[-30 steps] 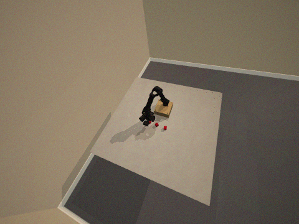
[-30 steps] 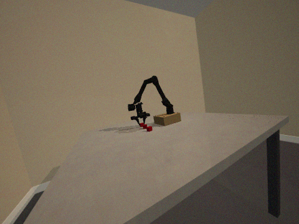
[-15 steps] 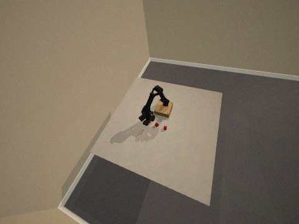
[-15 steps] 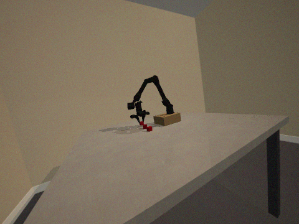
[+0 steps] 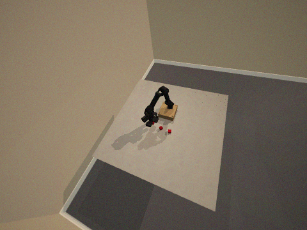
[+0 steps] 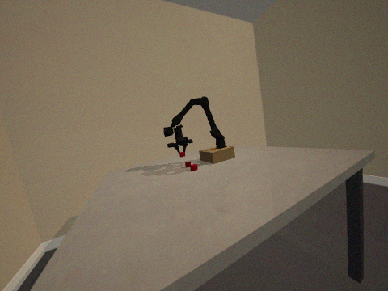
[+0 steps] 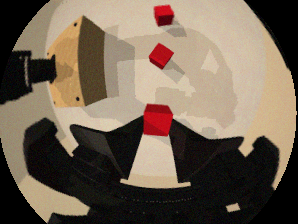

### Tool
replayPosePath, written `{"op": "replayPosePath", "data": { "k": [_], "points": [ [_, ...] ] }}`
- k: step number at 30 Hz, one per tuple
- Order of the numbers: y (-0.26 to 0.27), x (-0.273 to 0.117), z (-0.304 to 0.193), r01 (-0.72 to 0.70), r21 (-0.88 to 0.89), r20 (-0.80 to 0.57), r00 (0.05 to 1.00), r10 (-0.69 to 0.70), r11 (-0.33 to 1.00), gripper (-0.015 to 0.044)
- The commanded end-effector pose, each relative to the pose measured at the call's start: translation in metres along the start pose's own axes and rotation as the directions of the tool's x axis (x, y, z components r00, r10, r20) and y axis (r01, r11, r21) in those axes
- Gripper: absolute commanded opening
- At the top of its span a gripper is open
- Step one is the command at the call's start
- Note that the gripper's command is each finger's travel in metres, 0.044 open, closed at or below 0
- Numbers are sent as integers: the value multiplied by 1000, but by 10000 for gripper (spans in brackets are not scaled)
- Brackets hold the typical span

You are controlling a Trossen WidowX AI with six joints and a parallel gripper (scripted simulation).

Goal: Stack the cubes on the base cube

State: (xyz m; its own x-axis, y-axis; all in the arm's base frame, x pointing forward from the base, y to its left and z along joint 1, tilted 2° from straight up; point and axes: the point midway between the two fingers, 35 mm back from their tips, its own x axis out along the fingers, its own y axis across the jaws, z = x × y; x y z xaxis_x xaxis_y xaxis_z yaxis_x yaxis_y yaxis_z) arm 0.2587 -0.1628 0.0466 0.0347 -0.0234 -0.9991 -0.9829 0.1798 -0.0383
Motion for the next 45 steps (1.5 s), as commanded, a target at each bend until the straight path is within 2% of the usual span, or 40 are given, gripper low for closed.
{"op": "replayPosePath", "data": {
  "k": [1, 11, 15, 30, 45],
  "points": [
    [-1, -13, 0, 10, -2, 0, 1000, -10, 1000, 105],
    [4, -45, 2, 9, -2, 0, 1000, -9, 1000, 105],
    [3, -47, 3, 9, 15, 0, 1000, -9, 1000, 105],
    [-12, -38, 39, 9, 393, 3, 1000, -11, 919, 105],
    [-23, -29, 76, 5, 716, 5, 1000, -13, 698, 105]
  ]
}}
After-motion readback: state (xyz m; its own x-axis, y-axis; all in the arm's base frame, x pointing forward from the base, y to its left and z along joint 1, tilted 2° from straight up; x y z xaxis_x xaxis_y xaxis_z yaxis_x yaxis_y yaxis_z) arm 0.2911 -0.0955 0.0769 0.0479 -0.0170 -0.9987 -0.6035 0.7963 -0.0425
